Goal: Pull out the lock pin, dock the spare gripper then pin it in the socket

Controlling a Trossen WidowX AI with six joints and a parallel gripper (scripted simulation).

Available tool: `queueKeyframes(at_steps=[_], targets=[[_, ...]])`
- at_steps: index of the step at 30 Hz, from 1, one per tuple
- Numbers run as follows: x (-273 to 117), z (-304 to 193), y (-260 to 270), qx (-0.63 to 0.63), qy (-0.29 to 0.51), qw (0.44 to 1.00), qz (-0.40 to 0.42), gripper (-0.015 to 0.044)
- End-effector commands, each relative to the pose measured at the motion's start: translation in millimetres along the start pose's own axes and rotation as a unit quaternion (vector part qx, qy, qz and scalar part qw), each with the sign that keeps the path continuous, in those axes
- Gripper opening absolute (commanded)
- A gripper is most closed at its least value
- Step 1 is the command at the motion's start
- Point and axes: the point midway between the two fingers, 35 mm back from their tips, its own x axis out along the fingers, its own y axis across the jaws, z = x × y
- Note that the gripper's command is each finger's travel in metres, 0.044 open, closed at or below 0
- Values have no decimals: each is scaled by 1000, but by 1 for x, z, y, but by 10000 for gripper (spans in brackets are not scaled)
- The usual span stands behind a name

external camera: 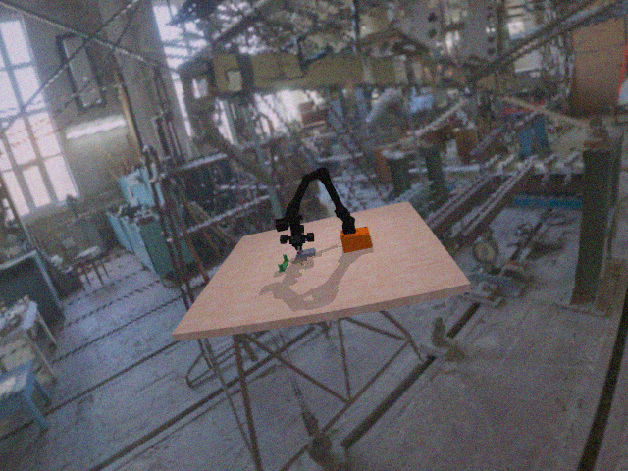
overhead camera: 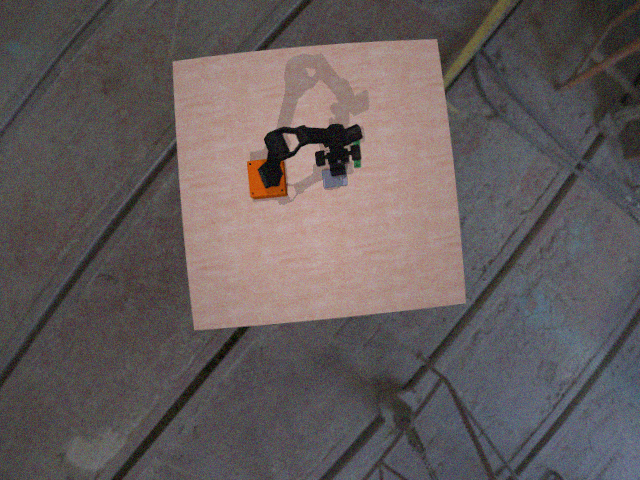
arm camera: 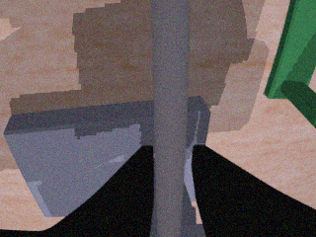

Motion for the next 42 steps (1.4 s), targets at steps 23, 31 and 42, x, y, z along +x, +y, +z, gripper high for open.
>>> queueKeyframes(at_steps=[23, 31, 42], targets=[[-33, 16, 3, -5, 3, 1000, 11, 200], [-50, 24, 4, -8, 5, 1000, 17, 200], [-74, 35, 5, -13, 10, 1000, 23, 200]])
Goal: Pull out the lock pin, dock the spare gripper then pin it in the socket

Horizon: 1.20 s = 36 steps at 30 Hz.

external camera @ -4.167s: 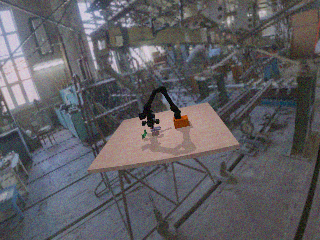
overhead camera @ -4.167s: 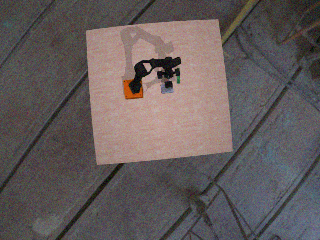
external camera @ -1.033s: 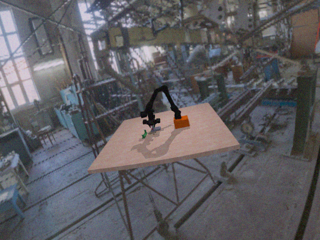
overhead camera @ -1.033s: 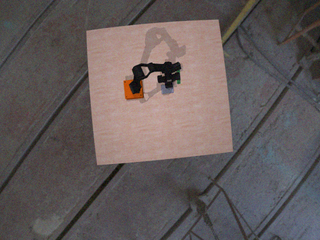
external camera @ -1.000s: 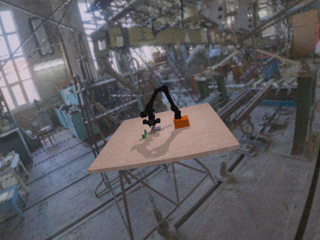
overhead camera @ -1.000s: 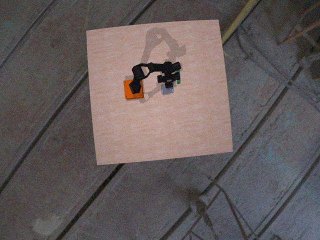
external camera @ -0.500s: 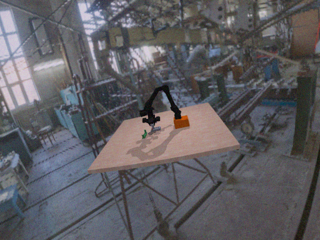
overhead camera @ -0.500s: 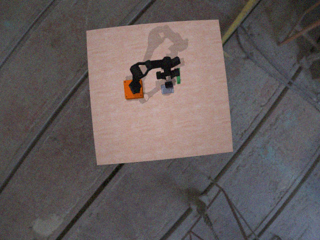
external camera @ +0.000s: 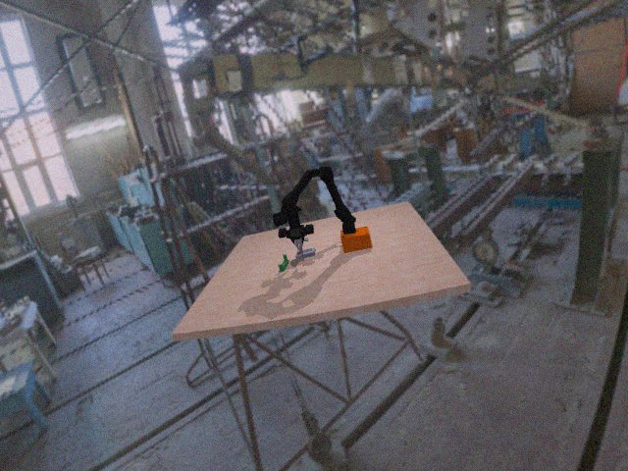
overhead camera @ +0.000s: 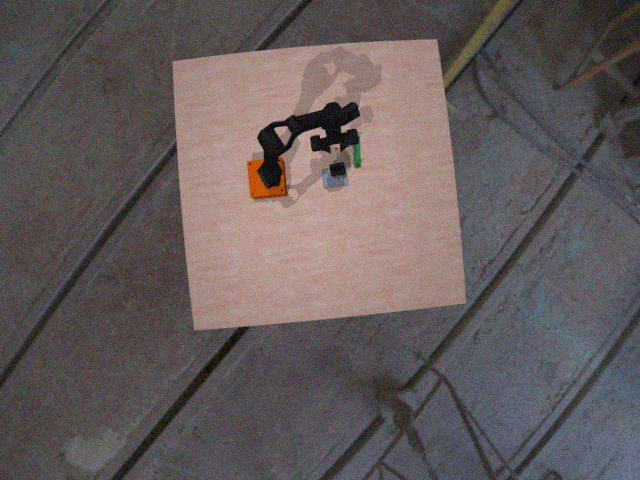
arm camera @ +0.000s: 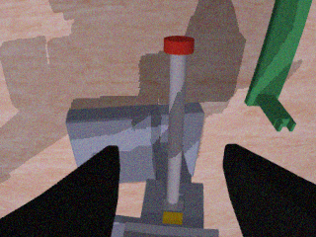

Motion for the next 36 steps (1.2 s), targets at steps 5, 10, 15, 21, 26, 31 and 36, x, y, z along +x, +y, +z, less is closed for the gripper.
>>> queueKeyframes(at_steps=[5, 10, 15, 21, 26, 31, 36], targets=[[-19, 8, -1, -1, 1, 1000, 1, 200], [-21, 8, 1, -3, 4, 1000, 3, 226], [-21, 8, 1, -3, 4, 1000, 3, 357], [-21, 8, 1, -3, 4, 1000, 3, 440], [-21, 8, 1, -3, 4, 1000, 3, 440], [-21, 8, 1, -3, 4, 1000, 3, 440], [-21, 8, 1, -3, 4, 1000, 3, 440]])
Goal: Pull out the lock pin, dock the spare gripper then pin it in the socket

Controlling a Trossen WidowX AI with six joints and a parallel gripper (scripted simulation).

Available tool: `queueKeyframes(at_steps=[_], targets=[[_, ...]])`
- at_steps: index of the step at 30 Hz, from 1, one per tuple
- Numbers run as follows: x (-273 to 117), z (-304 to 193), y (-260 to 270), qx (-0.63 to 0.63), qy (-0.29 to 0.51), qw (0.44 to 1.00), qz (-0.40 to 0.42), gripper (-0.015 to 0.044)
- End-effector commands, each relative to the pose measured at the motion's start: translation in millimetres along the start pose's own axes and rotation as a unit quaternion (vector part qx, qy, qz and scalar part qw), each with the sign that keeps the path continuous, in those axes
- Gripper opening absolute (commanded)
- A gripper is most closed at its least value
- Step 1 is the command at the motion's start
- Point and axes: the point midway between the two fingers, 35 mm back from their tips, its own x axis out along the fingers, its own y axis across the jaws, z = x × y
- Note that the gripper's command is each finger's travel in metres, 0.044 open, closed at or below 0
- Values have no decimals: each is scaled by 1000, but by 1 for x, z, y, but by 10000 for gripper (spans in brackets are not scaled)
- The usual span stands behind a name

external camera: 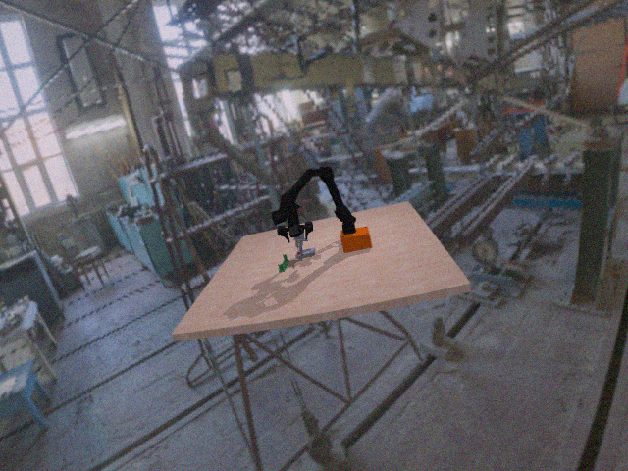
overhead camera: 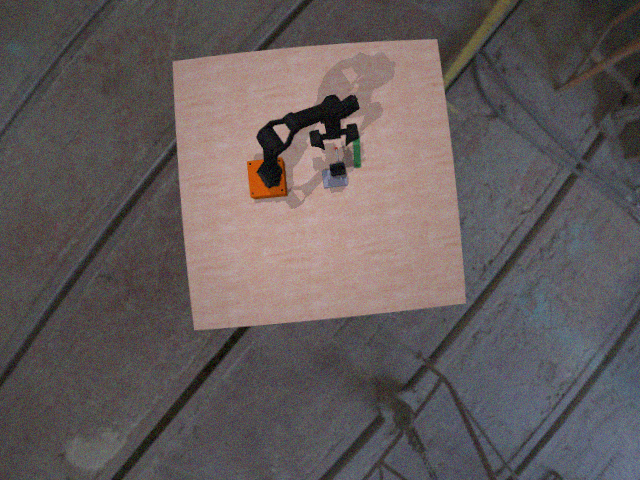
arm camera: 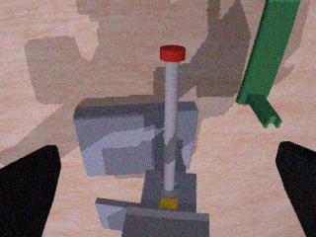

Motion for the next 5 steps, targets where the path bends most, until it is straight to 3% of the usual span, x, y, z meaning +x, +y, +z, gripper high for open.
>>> queueKeyframes(at_steps=[1, 5], targets=[[1, 0, 1, -2, 1, 1000, 2, 440], [1, 0, 1, -2, 1, 1000, 2, 440]])
